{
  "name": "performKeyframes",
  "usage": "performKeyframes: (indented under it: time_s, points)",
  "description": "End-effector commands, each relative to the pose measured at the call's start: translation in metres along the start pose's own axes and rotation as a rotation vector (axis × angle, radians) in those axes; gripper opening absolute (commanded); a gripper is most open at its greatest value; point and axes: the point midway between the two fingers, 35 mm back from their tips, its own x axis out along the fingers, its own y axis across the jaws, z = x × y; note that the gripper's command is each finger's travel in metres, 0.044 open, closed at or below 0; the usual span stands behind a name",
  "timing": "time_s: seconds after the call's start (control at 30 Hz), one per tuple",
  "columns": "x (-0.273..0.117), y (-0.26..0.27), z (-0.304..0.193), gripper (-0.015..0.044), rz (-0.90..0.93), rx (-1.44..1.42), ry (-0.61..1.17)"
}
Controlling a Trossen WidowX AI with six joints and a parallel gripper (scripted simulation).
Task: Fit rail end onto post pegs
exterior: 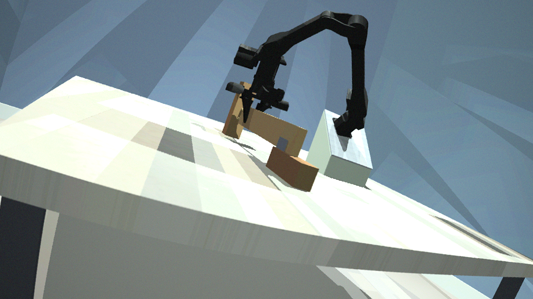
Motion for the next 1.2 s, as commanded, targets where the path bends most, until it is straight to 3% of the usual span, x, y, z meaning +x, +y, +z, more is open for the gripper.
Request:
performKeyframes:
  time_s: [0.0,1.17]
  points:
    - [-0.003,-0.001,-0.003,0.0,-0.007,0.0,0.004]
    - [-0.003,-0.001,-0.014,0.0,-0.007,0.0,0.005]
